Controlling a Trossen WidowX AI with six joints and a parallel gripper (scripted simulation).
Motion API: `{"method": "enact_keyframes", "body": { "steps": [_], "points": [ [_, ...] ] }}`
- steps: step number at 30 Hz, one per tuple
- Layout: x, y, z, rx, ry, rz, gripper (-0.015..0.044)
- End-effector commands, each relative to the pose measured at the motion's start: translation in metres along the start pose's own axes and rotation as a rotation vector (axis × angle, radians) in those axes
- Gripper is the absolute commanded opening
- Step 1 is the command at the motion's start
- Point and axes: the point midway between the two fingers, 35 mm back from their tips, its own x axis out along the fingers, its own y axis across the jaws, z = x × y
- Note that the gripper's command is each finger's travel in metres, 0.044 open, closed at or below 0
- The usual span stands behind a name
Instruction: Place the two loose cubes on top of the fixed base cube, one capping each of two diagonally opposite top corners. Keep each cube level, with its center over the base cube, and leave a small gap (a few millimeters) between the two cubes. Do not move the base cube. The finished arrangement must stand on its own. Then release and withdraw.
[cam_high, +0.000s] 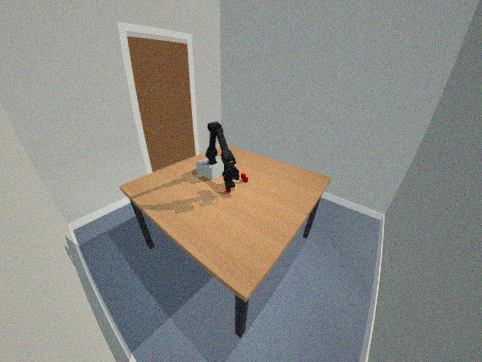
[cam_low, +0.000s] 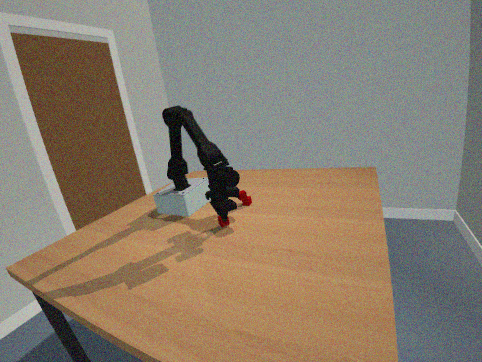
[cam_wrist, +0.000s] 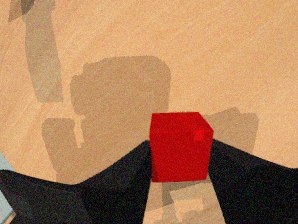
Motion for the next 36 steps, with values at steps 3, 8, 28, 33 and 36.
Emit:
{"method": "enact_keyframes", "body": {
  "steps": [3,8,28,33,36],
  "points": [
    [-0.025,-0.007,0.001,0.002,-0.005,-0.024,0.0105],
    [-0.040,-0.008,0.002,0.002,-0.005,-0.024,0.0105],
    [-0.100,-0.002,0.000,0.002,-0.006,-0.024,0.0105],
    [-0.100,0.000,0.004,0.002,-0.006,-0.024,0.0105],
    [-0.100,0.003,0.014,0.002,-0.008,-0.023,0.0105]
  ]
}}
